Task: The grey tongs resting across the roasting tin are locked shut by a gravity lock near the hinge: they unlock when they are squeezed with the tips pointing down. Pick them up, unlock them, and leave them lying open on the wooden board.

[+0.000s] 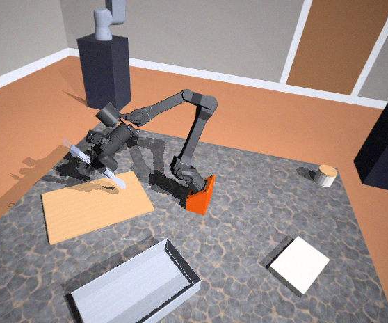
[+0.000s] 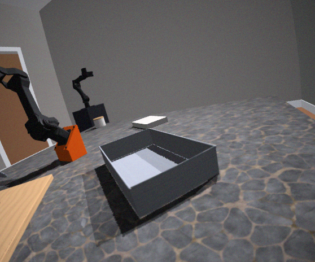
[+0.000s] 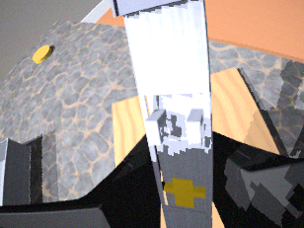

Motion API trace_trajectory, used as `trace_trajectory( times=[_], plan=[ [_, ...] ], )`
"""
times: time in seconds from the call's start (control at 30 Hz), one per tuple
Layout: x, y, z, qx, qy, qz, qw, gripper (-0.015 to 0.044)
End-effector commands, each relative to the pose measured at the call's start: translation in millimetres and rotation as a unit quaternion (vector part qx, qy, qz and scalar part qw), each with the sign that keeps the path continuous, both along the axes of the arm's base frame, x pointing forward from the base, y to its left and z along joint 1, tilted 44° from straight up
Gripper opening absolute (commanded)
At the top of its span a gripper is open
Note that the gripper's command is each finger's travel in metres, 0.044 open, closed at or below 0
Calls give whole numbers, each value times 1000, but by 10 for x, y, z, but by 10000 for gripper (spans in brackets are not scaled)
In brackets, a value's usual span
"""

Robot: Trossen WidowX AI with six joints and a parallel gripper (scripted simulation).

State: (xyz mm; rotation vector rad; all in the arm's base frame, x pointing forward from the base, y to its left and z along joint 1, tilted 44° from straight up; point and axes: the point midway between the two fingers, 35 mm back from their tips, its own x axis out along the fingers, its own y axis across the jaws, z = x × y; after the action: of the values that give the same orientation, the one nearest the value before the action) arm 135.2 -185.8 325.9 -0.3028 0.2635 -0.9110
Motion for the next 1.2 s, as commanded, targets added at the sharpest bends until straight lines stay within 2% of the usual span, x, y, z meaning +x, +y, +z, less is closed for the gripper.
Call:
trace_trajectory(
  times=[0.0,0.6,1.17],
  plan=[
    [17,-31,33,39,6,-13,999,-150],
    [73,-123,-49,173,73,-75,979,-150],
    [83,-137,-69,249,161,-144,944,-150]
  ],
)
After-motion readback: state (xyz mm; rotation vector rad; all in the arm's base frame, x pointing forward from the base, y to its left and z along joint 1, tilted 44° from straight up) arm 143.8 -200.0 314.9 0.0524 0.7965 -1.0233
